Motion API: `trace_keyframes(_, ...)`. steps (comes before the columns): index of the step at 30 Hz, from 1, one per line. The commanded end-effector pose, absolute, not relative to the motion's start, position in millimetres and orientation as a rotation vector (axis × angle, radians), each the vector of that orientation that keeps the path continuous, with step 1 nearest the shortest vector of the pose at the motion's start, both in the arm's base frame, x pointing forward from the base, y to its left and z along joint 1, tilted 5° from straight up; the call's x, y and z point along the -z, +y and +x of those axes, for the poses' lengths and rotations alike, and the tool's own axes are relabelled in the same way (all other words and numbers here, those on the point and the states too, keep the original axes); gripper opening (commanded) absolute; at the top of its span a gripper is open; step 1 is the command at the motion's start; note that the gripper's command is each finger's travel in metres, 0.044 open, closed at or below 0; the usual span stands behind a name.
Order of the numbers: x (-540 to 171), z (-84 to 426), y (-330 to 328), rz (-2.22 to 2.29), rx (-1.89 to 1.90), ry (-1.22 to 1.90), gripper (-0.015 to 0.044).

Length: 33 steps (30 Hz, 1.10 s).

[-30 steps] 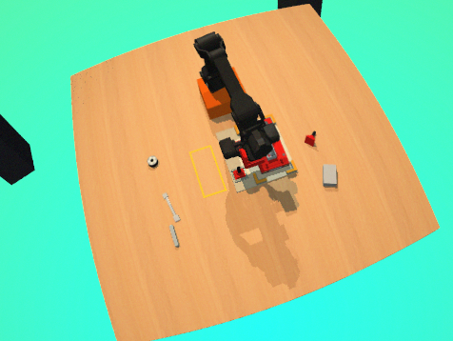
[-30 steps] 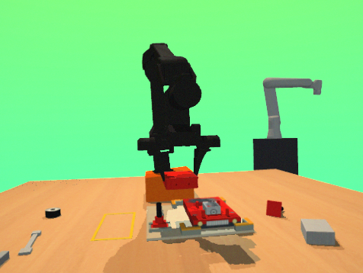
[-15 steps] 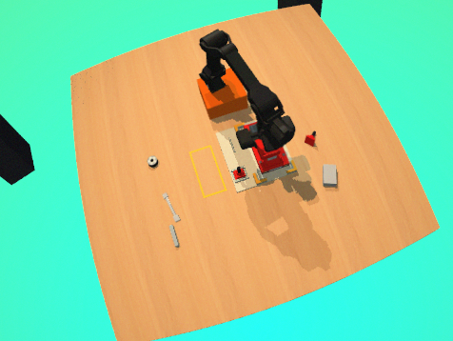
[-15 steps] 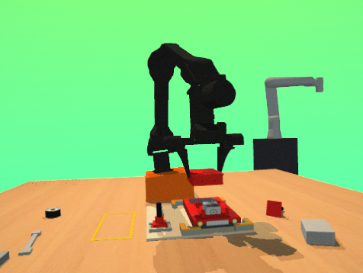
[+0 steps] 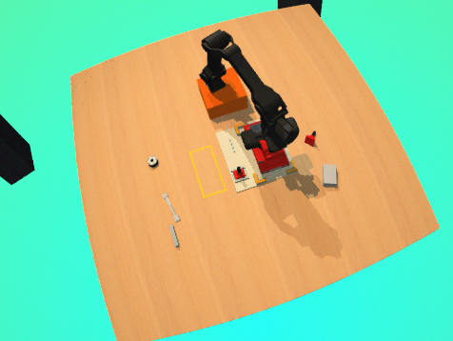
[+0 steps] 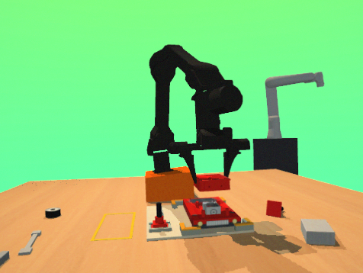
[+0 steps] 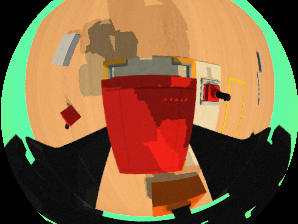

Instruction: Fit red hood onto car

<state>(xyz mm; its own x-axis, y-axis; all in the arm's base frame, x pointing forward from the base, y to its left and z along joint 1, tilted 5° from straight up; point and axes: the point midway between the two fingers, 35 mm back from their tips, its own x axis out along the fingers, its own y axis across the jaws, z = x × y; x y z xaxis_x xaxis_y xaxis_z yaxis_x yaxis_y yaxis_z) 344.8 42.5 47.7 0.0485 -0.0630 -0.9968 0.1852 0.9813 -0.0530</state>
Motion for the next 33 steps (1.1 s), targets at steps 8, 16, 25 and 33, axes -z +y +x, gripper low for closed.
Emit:
trace_keyframes(8, -11.6, 341.4, 41.4, 0.098, 0.194, 1.534, 0.0000)
trace_keyframes(16, -11.6, 341.7, 41.5, 0.098, 0.194, 1.534, 0.0000)
trace_keyframes(25, -11.5, 342.3, 42.6, 0.098, 0.194, 1.534, 0.0000)
trace_keyframes(33, -11.5, 341.9, 42.9, 0.098, 0.194, 1.534, 0.0000)
